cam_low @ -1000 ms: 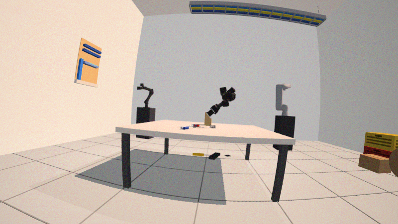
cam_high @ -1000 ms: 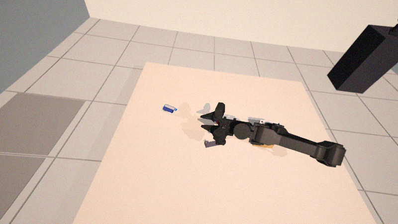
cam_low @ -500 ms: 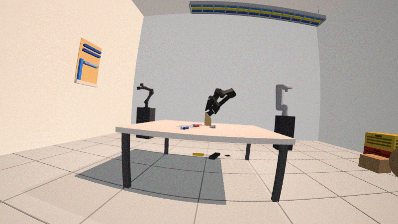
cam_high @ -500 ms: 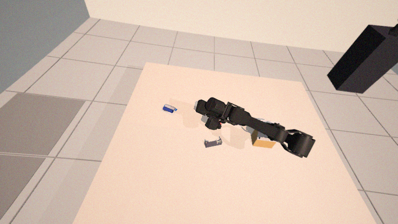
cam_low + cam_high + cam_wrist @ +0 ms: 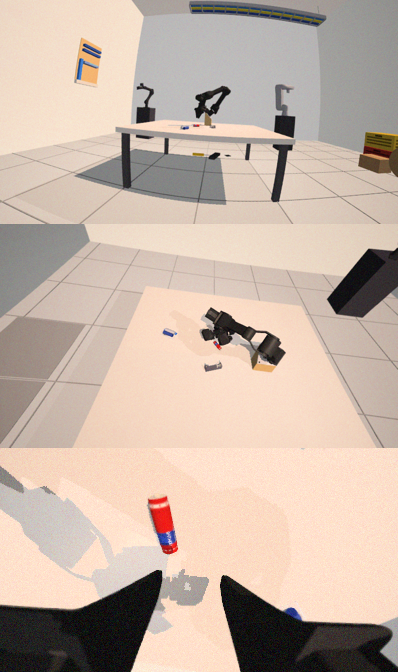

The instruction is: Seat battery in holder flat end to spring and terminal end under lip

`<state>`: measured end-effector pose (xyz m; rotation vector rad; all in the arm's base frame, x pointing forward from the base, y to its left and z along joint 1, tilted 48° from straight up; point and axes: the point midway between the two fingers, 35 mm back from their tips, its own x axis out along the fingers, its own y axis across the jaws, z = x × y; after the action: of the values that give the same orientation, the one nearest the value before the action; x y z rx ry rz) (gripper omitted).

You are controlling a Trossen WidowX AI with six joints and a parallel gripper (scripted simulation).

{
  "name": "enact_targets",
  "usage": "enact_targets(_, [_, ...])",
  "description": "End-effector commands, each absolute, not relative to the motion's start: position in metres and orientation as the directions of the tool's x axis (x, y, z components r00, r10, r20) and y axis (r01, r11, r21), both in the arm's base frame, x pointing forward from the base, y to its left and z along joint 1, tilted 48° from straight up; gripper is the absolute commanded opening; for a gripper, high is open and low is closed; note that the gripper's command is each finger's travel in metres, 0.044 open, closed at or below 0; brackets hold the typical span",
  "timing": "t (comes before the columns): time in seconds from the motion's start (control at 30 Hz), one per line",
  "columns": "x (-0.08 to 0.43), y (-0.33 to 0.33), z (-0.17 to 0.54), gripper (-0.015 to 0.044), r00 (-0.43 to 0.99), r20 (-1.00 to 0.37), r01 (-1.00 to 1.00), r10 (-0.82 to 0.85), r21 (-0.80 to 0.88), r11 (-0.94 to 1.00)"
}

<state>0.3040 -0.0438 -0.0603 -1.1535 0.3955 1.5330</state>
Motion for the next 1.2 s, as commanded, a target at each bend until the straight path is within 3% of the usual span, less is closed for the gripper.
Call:
enact_targets(0.0, [0.275,-0.035,-0.096,0.0225,-0.009,-0.679,-0.778,0.734,-0.457,-0.432])
enact_targets(1.17, [0.275,-0.007,-0.122,0.0225,-0.009,-0.678,-0.778,0.735,-0.457,-0.431])
